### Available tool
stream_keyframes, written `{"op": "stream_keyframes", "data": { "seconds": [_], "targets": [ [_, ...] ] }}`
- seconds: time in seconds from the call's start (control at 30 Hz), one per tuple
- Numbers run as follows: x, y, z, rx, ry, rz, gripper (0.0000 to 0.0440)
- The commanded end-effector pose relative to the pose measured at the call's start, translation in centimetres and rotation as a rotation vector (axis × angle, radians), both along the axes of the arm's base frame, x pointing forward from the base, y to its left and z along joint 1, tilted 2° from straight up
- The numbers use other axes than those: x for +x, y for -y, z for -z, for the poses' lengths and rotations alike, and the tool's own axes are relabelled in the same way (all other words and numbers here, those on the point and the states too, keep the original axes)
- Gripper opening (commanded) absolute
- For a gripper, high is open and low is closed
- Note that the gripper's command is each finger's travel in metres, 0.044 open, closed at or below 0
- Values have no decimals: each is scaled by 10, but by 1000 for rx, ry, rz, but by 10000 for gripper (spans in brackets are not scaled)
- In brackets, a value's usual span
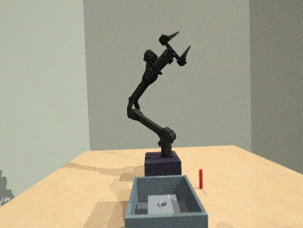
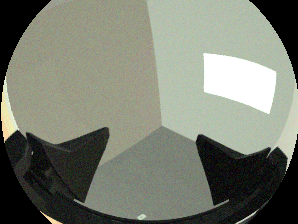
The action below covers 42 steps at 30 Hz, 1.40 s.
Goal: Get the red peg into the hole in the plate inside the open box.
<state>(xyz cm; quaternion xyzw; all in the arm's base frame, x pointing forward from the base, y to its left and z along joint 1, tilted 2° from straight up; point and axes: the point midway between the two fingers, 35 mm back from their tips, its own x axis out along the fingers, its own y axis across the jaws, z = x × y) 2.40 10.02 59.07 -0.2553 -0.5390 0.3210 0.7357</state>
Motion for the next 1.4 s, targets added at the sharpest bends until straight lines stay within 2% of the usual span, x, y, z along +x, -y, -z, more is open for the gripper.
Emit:
{"op": "stream_keyframes", "data": {
  "seconds": [0.0, 0.6, 1.0, 1.37],
  "targets": [
    [17, -11, 13, -26, -110, 7, 440],
    [105, -45, 99, -78, -735, 91, 440],
    [151, -44, 167, -35, -1139, 197, 440],
    [178, -33, 232, 44, -1496, 319, 440]
  ]
}}
